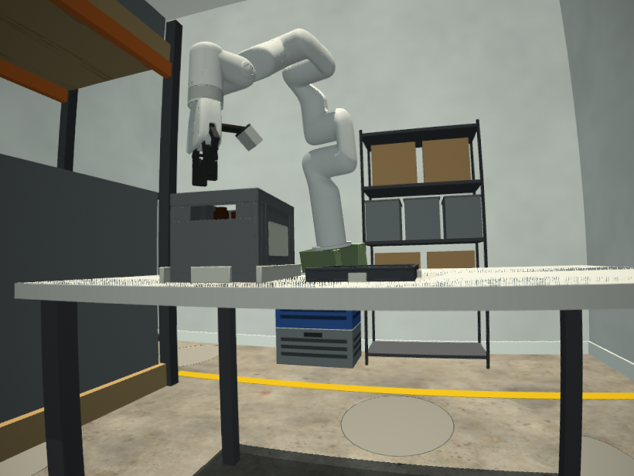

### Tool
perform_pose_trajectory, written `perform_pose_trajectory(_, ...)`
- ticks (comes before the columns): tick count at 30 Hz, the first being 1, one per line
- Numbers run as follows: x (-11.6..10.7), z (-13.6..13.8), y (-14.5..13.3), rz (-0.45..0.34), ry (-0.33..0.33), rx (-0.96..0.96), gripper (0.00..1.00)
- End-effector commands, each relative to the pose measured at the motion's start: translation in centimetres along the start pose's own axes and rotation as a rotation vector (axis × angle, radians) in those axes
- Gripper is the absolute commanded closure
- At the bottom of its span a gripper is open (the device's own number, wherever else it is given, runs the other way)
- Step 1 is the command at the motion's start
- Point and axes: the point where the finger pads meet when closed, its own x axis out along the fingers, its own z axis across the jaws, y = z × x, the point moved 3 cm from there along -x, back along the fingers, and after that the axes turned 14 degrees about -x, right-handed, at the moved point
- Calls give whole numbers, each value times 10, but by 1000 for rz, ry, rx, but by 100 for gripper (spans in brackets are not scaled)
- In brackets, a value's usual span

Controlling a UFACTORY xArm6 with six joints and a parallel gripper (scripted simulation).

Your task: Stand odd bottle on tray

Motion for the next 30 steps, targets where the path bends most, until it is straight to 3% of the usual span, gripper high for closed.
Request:
perform_pose_trajectory(1,5,0,-1,-4,-1,0,35)
perform_pose_trajectory(30,20,0,-1,-4,-1,0,35)
